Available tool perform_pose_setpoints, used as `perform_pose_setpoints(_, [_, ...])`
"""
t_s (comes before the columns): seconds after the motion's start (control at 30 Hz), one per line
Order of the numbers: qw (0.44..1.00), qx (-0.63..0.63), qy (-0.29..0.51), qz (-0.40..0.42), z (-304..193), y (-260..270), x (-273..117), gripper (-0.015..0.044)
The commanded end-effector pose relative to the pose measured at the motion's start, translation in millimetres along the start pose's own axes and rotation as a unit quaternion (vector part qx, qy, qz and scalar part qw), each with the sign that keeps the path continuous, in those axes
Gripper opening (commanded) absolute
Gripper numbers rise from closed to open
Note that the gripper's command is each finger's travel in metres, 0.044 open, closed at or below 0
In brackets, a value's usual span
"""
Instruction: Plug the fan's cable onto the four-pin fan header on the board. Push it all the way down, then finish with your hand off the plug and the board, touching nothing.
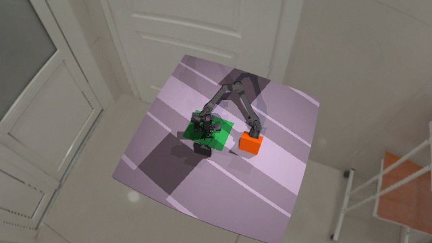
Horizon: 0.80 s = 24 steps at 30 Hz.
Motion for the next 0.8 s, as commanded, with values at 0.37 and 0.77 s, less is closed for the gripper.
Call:
perform_pose_setpoints(0.37, [1.000, 0.000, 0.000, 0.001, 0.0, 1.4, -27.6, 0.0260])
perform_pose_setpoints(0.77, [1.000, -0.001, 0.000, 0.003, 75.8, -11.4, -56.2, 0.0260])
Point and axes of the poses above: the point midway between the two fingers, 35 mm back from their tips, its own x axis out along the fingers, its own y axis across the jaws, z = x × y, the point moved 5 cm from there along -x, back along the fingers, and after that the axes turned 10 degrees about -x, right-handed, at the moved point
